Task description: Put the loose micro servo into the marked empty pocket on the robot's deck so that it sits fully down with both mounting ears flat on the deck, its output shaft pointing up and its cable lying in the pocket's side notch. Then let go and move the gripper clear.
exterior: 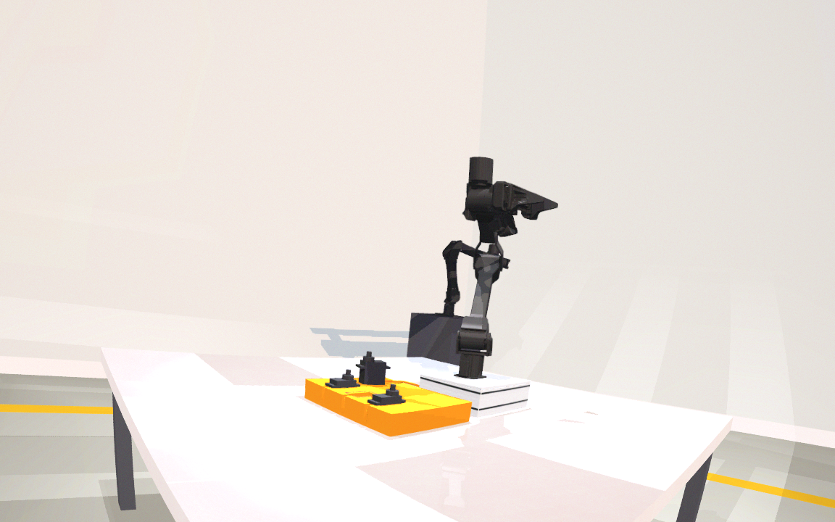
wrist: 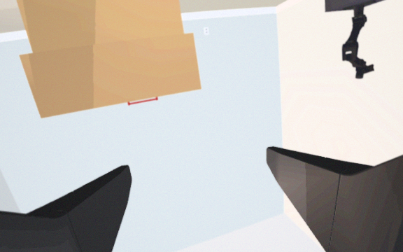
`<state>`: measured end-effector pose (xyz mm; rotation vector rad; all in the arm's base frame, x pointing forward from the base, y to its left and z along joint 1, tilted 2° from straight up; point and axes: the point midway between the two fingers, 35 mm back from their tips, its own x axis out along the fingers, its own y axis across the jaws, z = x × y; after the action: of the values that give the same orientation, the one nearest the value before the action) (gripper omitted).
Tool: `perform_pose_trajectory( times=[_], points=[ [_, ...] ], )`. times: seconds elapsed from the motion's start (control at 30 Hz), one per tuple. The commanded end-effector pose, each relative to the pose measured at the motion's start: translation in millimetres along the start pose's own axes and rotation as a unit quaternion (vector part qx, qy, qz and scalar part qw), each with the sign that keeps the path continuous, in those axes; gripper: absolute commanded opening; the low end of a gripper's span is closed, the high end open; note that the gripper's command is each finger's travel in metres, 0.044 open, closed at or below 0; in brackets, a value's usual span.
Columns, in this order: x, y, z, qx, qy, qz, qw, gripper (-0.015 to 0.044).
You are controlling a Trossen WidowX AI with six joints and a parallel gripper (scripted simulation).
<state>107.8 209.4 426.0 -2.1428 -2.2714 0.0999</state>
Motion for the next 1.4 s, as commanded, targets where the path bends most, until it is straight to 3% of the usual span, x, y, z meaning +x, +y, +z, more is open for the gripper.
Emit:
perform_pose_trajectory(
  times=[0.0, 0.67, 1.37],
  points=[
    [0.0, 1.3, 0.5, 0.001, -0.001, 0.002, 1.000, 0.0426],
    [-39.5, 126.0, 71.0, 0.154, -0.080, 0.253, 0.952, 0.0440],
    [-155.0, 195.8, 183.3, 0.322, -0.197, 0.488, 0.787, 0.0440]
  ],
)
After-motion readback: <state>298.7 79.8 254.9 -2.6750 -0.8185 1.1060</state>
